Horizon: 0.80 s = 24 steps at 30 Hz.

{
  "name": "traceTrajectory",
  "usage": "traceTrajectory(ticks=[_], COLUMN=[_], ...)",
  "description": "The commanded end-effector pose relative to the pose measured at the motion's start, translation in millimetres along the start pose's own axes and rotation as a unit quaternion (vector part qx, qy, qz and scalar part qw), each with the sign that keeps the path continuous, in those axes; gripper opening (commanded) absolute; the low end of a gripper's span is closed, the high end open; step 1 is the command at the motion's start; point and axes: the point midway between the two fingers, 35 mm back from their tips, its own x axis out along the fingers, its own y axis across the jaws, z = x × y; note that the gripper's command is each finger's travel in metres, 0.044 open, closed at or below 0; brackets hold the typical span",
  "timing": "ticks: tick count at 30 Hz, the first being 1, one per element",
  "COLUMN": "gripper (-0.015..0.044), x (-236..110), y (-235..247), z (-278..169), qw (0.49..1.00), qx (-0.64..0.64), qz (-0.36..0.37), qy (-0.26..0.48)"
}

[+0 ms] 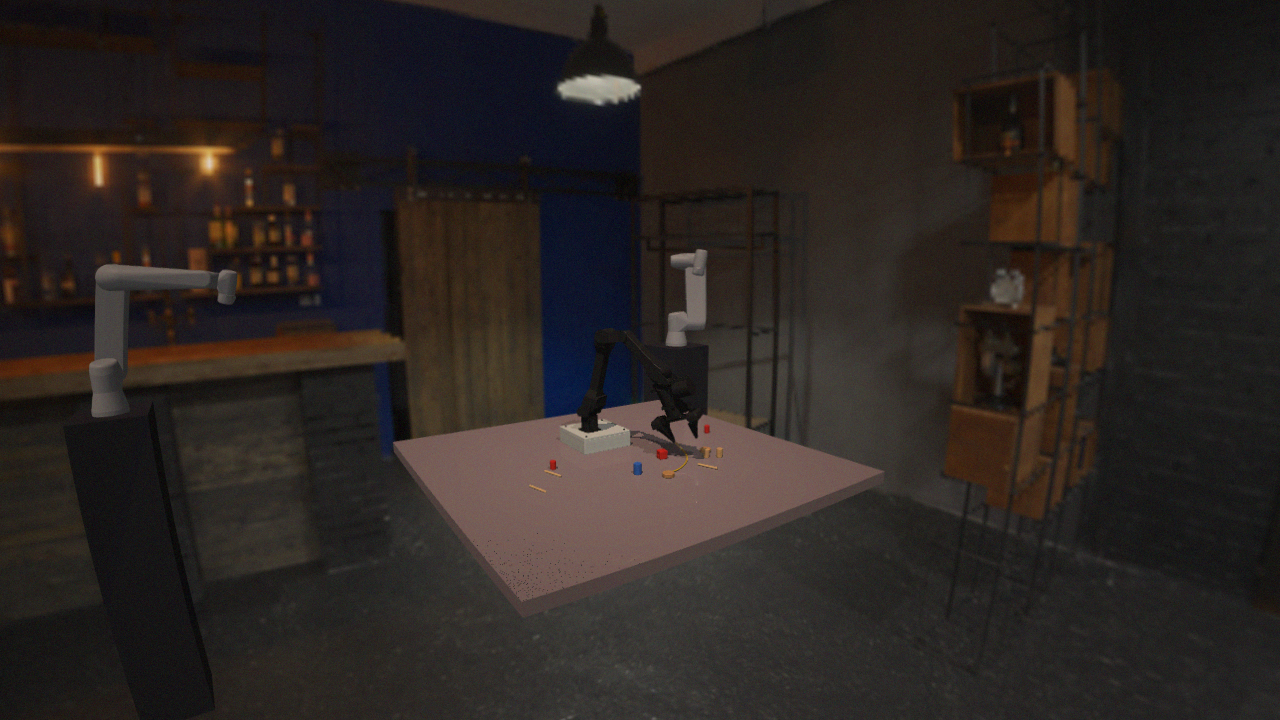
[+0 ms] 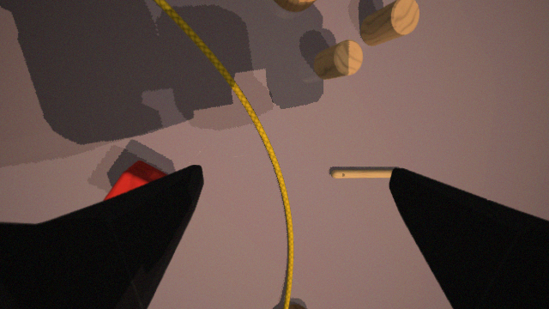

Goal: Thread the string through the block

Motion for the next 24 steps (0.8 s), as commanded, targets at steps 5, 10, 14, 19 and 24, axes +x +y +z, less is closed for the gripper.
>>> traceTrajectory(ticks=[5, 10, 14, 19, 24], gripper=[0.0440, 0.0440, 0.0440, 0.0440, 0.0335], x=[-16.8, -16.8, -16.8, -16.8, -16.2], y=[77.8, 77.8, 77.8, 77.8, 77.0], z=[-5.6, -5.6, -5.6, -5.6, -5.1], qw=[0.981, 0.981, 0.981, 0.981, 0.982], qx=[-0.016, -0.016, -0.016, -0.016, -0.017], qz=[0.167, 0.167, 0.167, 0.167, 0.166], qy=[0.096, 0.096, 0.096, 0.096, 0.093])
